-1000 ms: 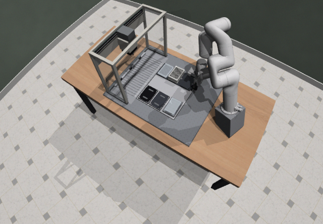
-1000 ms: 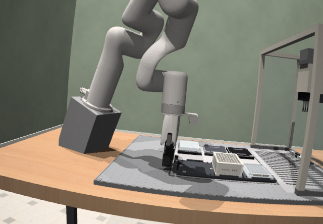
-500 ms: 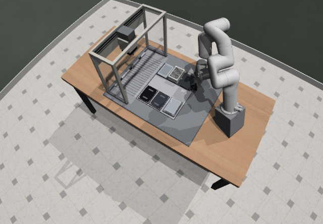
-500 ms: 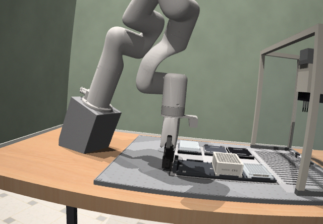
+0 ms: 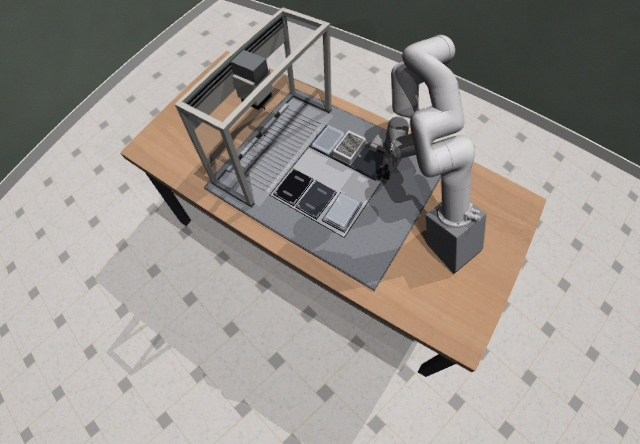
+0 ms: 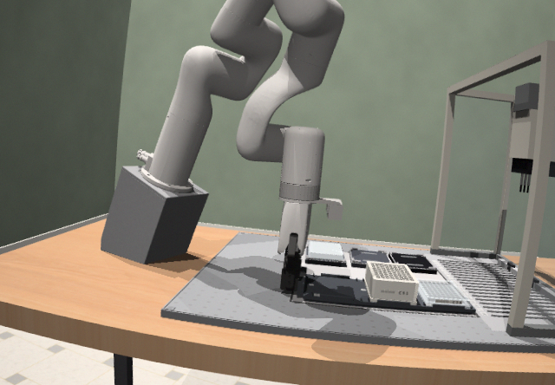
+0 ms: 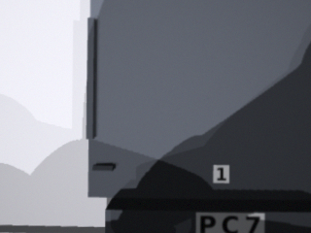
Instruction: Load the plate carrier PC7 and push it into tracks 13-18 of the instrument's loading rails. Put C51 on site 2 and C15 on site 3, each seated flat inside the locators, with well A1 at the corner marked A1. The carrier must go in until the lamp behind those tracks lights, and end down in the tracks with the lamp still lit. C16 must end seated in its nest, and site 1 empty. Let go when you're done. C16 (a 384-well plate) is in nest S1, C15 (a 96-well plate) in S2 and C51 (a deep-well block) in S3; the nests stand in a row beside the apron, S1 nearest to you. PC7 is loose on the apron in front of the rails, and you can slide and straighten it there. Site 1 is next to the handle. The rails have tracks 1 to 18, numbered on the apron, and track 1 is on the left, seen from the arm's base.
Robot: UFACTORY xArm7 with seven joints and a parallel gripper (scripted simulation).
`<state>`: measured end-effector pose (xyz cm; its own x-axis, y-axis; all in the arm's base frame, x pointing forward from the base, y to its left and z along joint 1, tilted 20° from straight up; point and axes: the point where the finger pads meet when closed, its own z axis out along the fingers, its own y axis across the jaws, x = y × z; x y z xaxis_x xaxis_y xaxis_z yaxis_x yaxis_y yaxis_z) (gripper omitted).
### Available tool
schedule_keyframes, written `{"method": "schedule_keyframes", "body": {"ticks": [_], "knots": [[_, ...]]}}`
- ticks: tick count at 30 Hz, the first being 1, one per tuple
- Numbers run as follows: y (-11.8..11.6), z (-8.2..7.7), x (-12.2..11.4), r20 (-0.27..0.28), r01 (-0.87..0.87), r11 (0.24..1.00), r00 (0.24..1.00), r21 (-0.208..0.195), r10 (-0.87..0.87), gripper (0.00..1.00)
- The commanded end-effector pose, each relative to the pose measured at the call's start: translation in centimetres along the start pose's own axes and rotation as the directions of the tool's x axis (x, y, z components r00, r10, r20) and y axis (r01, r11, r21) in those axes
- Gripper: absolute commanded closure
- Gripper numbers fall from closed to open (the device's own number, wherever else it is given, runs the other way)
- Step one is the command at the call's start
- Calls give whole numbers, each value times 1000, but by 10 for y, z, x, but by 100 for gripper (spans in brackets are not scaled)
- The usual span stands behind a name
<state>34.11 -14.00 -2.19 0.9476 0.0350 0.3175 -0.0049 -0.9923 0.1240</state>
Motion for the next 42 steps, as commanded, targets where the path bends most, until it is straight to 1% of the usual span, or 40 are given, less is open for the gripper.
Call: {"method": "schedule_keyframes", "body": {"ticks": [1, 42], "knots": [[1, -1, 5, -6, 2, 1000, 1000, -3, -2, 18], [1, -1, 43, -6, 2, 1000, 1000, -3, -2, 18]]}}
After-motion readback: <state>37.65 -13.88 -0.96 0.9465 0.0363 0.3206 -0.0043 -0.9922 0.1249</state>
